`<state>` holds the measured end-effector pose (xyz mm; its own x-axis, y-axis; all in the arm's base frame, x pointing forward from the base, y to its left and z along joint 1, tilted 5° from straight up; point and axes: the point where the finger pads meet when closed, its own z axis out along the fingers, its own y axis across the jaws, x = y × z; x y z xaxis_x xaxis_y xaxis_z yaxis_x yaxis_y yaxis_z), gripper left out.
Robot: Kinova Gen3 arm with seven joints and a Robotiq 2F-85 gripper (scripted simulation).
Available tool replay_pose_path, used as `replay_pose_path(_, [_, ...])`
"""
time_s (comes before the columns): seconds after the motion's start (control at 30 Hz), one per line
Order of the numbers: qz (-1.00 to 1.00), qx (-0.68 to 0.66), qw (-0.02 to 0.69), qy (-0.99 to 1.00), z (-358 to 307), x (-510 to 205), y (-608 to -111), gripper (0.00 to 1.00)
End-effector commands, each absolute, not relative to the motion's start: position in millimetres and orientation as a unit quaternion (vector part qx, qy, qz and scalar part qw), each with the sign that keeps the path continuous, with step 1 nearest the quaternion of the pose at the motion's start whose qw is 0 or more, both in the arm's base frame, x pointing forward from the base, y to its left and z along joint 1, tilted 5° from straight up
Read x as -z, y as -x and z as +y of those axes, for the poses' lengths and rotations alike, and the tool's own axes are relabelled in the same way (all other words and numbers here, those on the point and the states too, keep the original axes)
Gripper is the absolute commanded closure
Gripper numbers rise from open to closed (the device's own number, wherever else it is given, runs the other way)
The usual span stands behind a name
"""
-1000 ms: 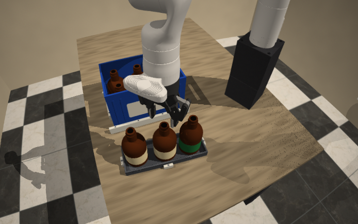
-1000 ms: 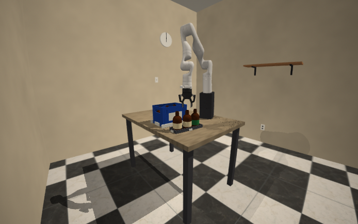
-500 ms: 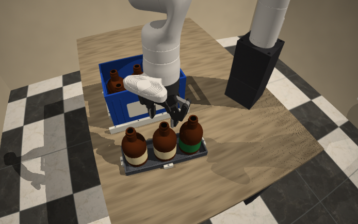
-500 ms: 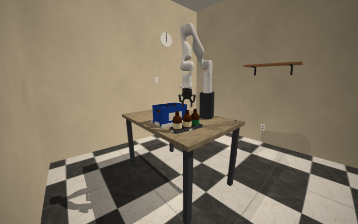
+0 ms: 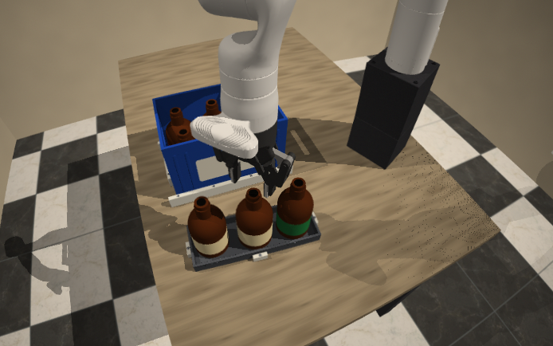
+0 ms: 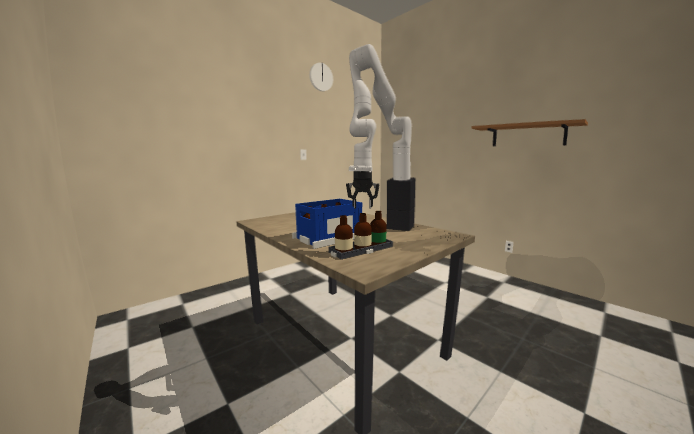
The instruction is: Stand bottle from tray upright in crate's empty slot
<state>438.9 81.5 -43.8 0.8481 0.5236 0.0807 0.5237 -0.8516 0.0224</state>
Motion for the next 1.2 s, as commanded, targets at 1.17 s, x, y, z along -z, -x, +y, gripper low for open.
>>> replay_pose_path(1.17, [-0.271, 0.042, 0.001, 0.962, 81.5, 43.9, -434.0, 0.36])
